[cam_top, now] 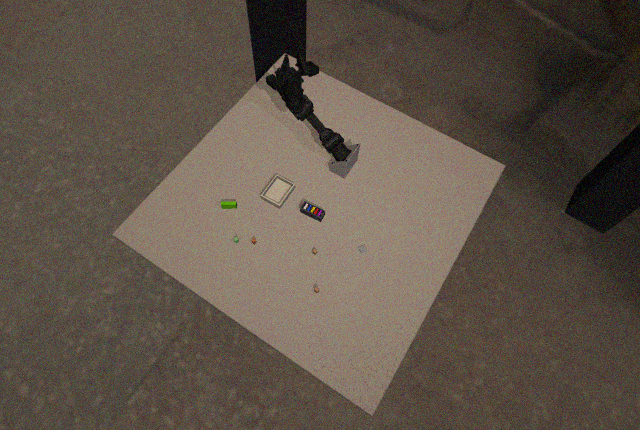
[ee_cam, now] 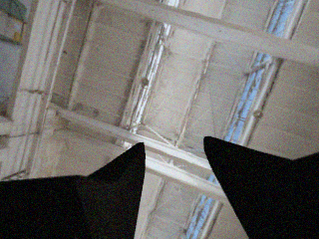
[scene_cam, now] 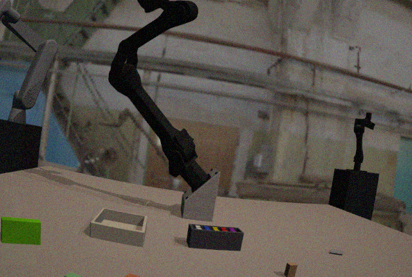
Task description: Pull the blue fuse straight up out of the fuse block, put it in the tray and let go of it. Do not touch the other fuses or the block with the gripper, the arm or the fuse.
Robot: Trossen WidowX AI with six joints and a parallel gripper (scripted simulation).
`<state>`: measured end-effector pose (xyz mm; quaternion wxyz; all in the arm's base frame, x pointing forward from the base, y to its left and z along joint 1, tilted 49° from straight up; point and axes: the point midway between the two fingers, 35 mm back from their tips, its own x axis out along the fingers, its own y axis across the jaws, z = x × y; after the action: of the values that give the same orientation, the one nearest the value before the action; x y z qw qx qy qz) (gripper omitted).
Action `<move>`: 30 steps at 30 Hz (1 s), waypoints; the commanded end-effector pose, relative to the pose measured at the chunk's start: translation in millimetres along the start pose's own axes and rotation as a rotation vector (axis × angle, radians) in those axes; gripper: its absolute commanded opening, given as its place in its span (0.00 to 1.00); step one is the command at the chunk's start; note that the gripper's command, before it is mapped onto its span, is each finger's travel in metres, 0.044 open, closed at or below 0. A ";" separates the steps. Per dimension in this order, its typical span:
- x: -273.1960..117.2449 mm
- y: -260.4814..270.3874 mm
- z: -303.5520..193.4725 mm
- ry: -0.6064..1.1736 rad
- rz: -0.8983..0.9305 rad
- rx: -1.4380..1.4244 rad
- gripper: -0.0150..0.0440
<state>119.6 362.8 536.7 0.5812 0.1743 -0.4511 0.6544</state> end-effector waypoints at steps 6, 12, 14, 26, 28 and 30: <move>-27.0 -31.7 -55.3 0.214 -0.138 0.108 0.36; -77.7 -73.7 -127.9 0.473 -0.386 0.226 0.36; -100.4 -84.9 -150.7 0.561 -0.473 0.260 0.36; -279.0 -116.2 -244.0 1.102 -1.006 0.382 0.36; -312.6 -114.9 -250.5 1.196 -1.094 0.388 0.36; -346.1 -111.7 -254.0 1.290 -1.180 0.390 0.36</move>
<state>376.9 371.2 228.3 0.9145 0.0949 0.1808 0.3493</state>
